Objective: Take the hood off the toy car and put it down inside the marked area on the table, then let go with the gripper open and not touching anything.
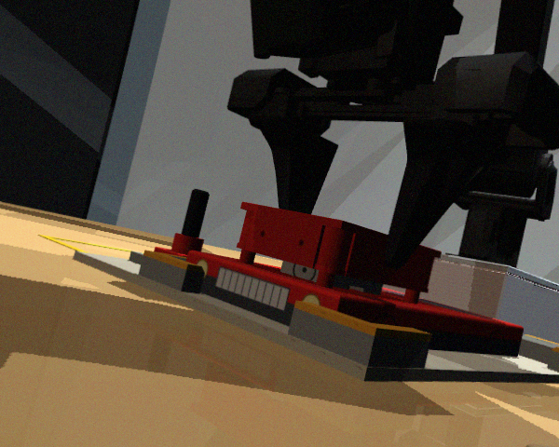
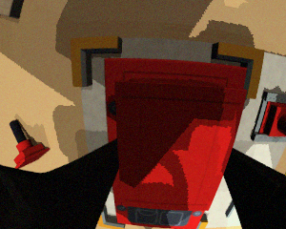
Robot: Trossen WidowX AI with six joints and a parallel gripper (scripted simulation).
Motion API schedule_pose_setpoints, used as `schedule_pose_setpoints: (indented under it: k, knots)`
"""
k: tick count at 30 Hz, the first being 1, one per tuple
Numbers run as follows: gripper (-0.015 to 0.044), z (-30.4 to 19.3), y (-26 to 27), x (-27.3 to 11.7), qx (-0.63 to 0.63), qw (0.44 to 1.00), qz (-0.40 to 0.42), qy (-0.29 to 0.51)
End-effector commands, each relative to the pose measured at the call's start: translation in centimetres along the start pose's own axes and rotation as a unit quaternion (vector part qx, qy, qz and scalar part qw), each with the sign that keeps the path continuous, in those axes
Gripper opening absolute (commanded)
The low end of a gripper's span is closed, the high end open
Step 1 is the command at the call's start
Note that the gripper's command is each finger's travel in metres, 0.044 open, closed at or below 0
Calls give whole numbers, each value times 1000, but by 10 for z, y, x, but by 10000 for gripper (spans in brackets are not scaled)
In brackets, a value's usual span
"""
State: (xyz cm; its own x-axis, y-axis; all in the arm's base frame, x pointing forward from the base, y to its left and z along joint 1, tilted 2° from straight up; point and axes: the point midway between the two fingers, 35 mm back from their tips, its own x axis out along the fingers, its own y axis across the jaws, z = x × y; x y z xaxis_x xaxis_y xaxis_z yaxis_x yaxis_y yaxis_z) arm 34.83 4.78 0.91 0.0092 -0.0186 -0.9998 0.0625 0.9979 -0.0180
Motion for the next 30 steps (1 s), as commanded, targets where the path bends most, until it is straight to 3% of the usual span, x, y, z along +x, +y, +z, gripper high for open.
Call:
schedule_pose_setpoints:
  k: [1,30]
  knots:
    - [0,1,0,-4,0,1000,0,-2]
    - [0,1,0,-33,0,1000,0,-1]
